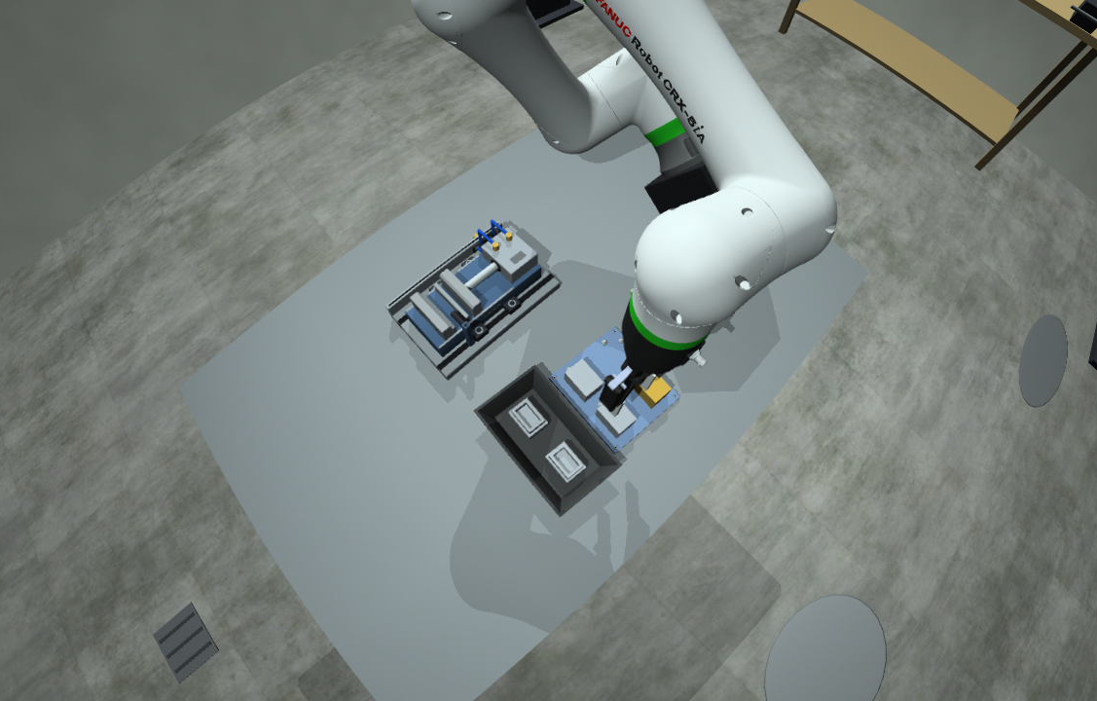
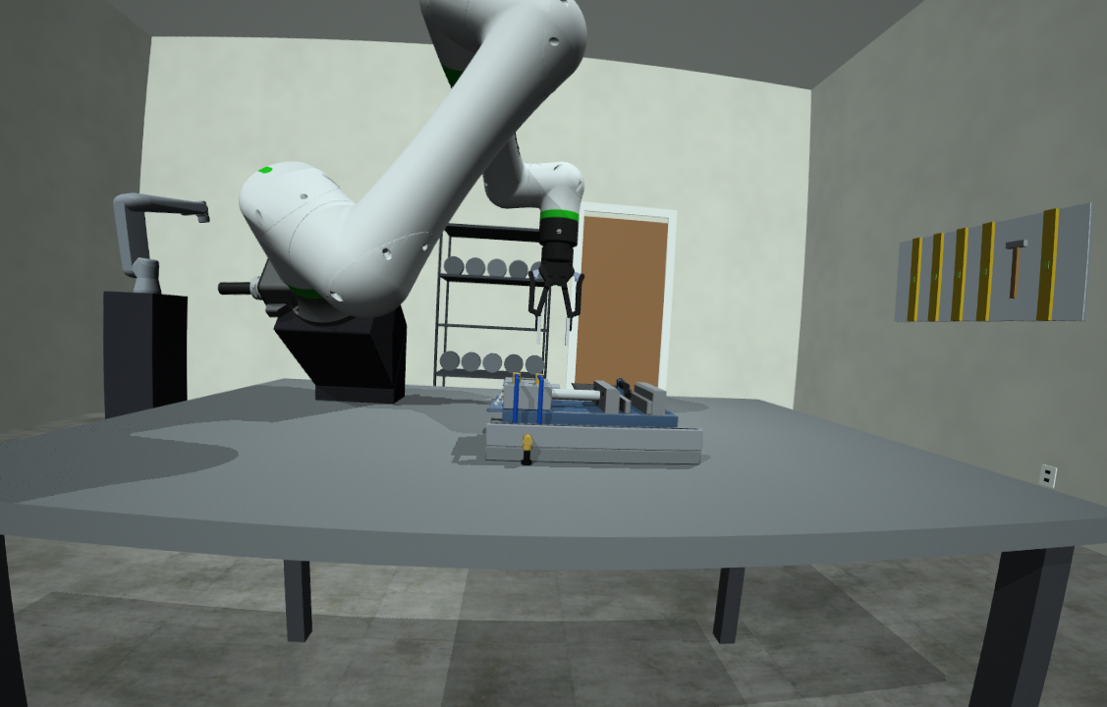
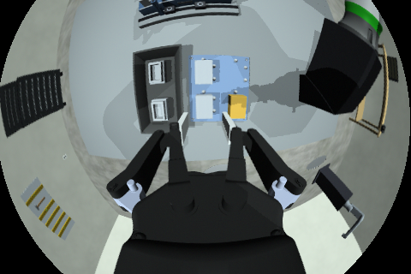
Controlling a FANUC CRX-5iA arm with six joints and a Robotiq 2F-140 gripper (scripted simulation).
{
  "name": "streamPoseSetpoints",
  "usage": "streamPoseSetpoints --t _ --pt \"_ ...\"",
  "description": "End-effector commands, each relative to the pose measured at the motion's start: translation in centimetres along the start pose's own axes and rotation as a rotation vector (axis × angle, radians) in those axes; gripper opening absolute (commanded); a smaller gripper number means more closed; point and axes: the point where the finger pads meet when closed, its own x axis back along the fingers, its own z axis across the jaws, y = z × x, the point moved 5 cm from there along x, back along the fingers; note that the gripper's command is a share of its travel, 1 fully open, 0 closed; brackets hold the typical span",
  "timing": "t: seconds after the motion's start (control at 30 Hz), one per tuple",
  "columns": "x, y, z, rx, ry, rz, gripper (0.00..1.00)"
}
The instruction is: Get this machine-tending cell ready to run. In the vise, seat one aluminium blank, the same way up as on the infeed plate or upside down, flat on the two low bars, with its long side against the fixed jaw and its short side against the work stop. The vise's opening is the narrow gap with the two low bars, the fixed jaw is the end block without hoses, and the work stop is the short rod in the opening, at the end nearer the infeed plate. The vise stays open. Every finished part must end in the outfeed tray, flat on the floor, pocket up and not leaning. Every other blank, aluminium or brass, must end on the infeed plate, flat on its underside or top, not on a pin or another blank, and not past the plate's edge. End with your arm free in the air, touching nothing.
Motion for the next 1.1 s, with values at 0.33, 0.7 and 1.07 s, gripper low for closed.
streamPoseSetpoints --t 0.33,0.7,1.07 --pt "-4.7 0.0 -0.1 0.000 -0.001 0.000 0.40" --pt "-7.5 0.1 -0.1 0.000 -0.001 0.000 0.40" --pt "-8.9 0.1 -0.1 0.000 -0.001 0.000 0.40"
